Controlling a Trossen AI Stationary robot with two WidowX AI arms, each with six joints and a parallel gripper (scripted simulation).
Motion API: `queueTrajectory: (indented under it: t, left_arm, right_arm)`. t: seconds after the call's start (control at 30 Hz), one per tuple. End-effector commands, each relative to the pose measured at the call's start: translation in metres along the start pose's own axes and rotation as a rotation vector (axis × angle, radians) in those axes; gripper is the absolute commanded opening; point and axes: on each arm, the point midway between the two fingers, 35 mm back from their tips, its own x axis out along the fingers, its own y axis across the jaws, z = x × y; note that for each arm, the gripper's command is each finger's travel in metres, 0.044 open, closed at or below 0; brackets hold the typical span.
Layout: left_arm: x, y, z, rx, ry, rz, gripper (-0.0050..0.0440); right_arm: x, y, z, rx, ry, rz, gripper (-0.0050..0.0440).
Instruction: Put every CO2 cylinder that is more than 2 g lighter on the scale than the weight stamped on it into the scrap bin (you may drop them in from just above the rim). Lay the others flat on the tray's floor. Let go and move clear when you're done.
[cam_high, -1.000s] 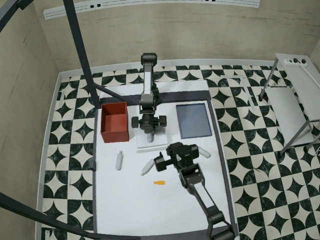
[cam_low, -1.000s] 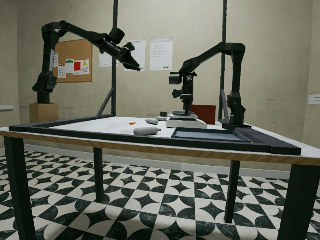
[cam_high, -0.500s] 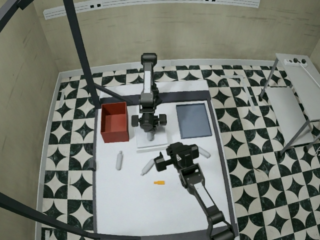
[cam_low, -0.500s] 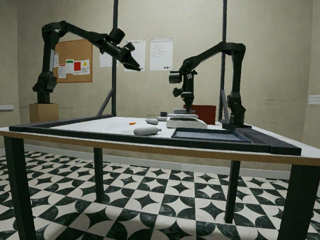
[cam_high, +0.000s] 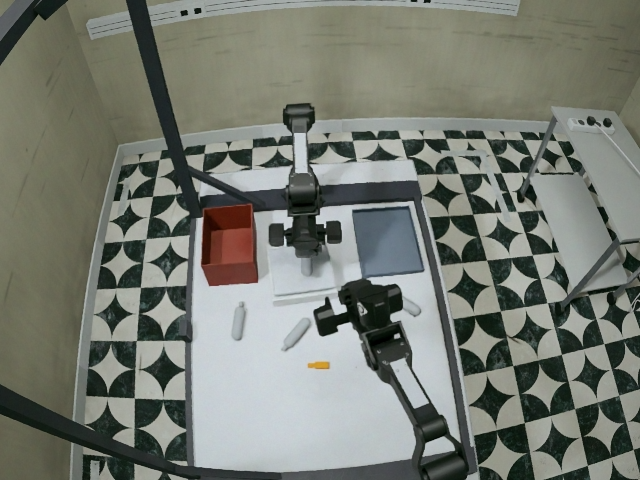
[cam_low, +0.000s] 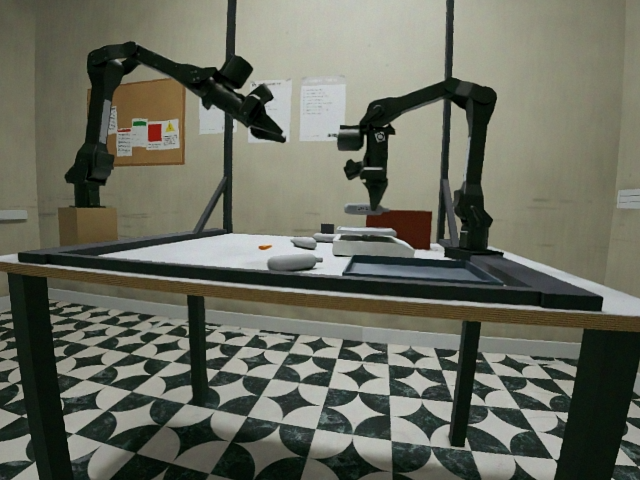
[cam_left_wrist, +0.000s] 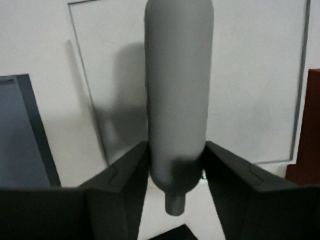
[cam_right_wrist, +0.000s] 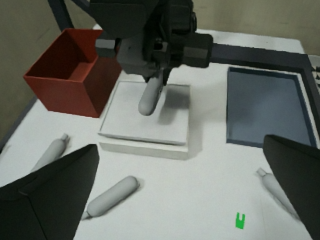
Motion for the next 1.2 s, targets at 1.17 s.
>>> queueTrajectory:
  t: [1.17]
  left_arm:
    - [0.054, 0.176, -0.11, -0.005, 0.008, -0.009, -0.005]
  right_arm:
    - [0.059, -0.125, -0.006, 0.119, -0.03, -0.199, 0.044]
